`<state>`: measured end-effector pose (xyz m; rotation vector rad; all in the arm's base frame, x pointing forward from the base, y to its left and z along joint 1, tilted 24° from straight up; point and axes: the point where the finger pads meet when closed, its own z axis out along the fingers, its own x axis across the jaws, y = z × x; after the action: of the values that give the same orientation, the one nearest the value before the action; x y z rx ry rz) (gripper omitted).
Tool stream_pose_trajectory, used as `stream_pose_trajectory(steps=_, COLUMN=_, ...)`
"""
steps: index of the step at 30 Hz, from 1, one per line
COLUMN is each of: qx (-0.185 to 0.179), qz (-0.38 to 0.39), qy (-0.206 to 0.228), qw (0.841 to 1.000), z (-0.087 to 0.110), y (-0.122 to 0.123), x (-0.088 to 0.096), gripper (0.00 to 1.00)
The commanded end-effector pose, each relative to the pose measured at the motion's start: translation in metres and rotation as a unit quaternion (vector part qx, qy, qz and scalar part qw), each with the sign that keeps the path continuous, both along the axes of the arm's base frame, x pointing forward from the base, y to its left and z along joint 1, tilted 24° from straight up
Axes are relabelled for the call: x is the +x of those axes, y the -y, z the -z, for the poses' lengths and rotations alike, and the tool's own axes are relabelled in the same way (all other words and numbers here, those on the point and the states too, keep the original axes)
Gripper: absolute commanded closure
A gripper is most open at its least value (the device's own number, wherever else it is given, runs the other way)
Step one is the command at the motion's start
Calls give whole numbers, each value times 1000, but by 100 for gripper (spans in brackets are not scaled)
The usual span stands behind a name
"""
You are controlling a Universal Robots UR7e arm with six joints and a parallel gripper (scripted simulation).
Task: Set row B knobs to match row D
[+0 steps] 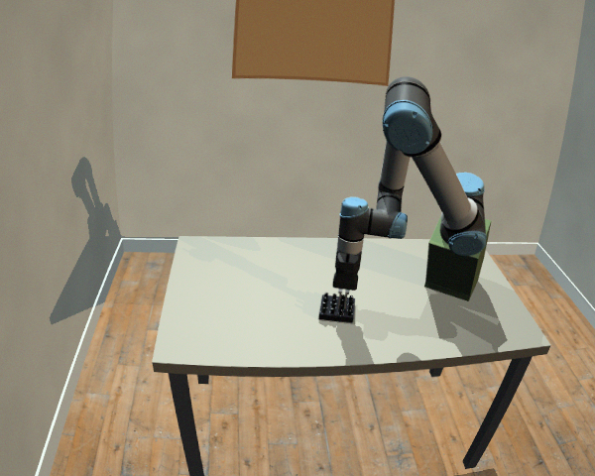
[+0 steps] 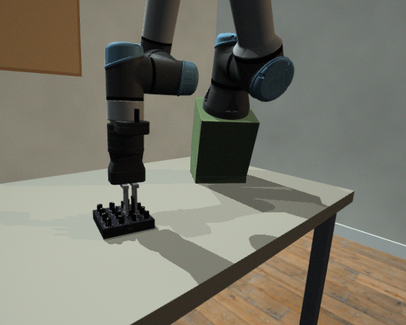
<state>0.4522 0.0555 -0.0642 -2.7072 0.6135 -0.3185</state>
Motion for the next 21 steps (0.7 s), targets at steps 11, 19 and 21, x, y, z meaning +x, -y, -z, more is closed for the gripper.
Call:
stream_pose_trajectory(steps=11, qx=42, qz=138, qy=-42, qw=989, z=0, y=-1, x=-1, gripper=70)
stream_pose_trajectory(steps=19, qx=67, qz=216, qy=-66, qw=972, z=0, y=-1, x=-1, gripper=70)
stream_pose_trajectory(steps=21, qx=73, qz=235, qy=-72, qw=966, z=0, y=-1, x=-1, gripper=70)
